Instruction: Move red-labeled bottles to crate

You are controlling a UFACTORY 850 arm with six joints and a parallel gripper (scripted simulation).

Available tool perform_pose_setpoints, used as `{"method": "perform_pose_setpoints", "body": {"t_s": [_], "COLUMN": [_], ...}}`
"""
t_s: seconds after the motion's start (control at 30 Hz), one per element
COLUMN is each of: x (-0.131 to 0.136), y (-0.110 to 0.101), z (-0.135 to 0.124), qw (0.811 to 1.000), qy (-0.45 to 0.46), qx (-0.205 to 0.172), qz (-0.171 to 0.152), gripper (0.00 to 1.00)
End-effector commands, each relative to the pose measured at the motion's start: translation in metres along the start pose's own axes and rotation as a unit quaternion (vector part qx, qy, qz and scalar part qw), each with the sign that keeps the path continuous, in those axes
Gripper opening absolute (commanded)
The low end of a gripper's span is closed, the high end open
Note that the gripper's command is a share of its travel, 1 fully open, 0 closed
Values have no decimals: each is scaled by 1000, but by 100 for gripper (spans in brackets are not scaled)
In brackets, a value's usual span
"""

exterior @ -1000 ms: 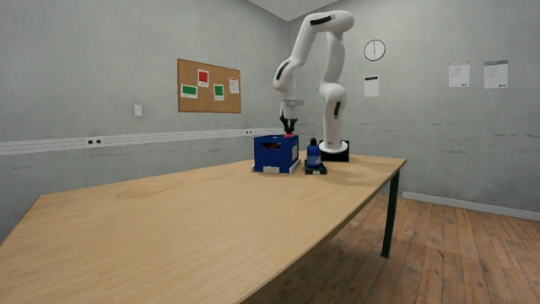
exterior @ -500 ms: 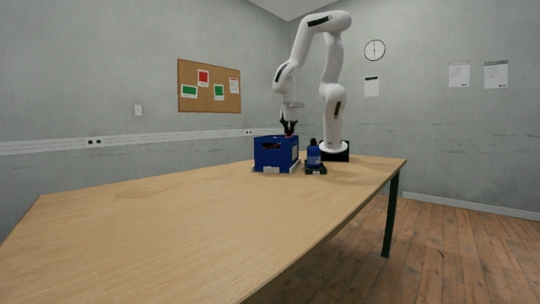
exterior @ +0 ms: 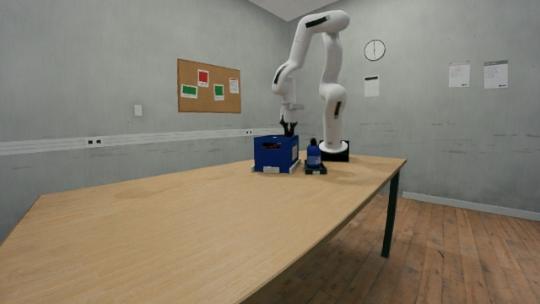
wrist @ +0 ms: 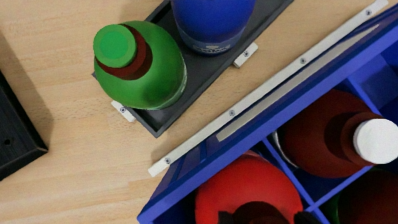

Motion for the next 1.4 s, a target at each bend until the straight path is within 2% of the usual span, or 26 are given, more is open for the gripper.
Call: {"method": "perform_pose_setpoints", "body": {"t_s": [0.0,1.37], "x": [1,1], "y": [2,14], "z": [0,0], "qw": [1000,1000], "qy": [0,0], "qx": [0,0], "qz": [-1,-1], "gripper": [0,0]}}
Point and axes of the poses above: the point where the finger pads meet when closed, its own y axis out along the fingers, its own x axis across the jaws, z = x × y, the point moved 9 cm from there along -y, back along the fingers, and after that the axes turned 2 degrees about -y, right-handed, at the moved point
